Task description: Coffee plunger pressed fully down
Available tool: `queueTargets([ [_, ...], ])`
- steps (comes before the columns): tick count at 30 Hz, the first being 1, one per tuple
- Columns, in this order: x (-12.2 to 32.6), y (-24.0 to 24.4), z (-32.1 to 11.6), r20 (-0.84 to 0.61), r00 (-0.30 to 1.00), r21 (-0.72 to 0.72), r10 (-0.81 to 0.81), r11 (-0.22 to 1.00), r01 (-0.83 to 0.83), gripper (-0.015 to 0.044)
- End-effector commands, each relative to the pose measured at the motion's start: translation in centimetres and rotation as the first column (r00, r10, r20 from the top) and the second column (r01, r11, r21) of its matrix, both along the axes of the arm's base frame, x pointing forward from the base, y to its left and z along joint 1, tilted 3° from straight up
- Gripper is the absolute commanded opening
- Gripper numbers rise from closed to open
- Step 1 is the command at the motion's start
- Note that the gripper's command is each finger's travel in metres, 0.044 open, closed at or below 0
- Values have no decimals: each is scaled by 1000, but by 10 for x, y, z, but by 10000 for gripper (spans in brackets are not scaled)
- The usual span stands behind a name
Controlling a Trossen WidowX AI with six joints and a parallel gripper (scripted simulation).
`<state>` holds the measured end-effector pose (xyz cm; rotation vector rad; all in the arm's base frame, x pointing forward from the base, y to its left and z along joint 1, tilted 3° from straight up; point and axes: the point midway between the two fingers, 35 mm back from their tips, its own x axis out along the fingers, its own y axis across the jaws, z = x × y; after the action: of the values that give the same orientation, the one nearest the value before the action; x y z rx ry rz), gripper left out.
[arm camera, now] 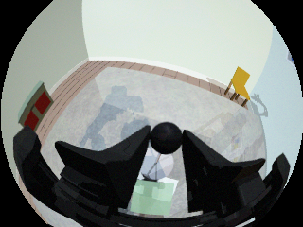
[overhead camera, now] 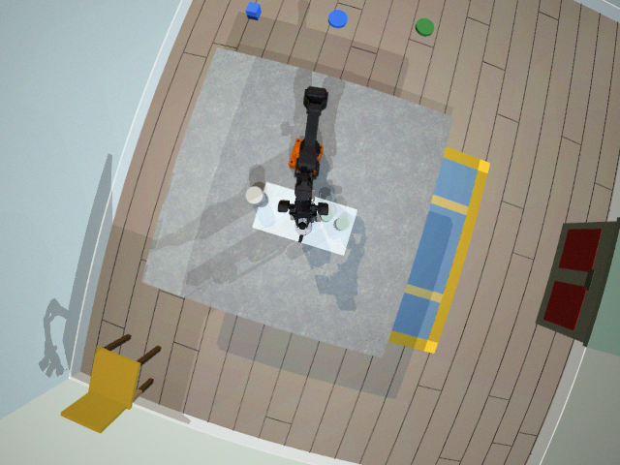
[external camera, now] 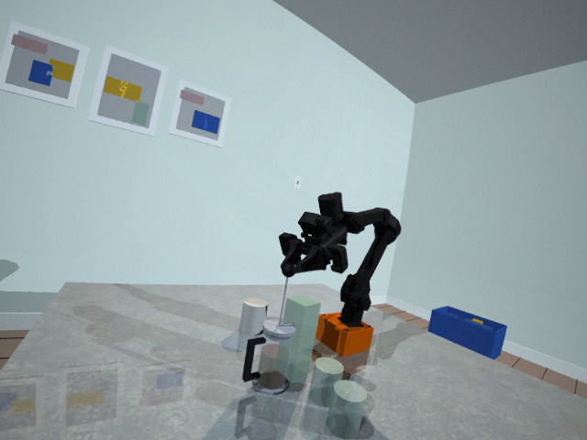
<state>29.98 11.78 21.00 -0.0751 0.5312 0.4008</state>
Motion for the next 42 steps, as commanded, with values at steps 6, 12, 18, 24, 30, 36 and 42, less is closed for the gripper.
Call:
queueTargets([
  [6, 3, 1, -10, 0, 1000, 4, -3, 1000, 3, 124],
  [12, 5, 2, -20, 0, 1000, 4, -3, 1000, 3, 124],
  [18, 6, 3, -30, 0, 1000, 4, -3, 1000, 3, 124],
  [24, 8, 4, -39, 0, 1000, 4, -3, 1000, 3, 124],
  [30, 9, 5, -49, 0, 1000, 4, -3, 1000, 3, 124],
  [36, 10, 6, -59, 0, 1000, 4, -3, 1000, 3, 124],
  [42, 11, 7, -69, 0, 1000, 4, -3, 1000, 3, 124],
])
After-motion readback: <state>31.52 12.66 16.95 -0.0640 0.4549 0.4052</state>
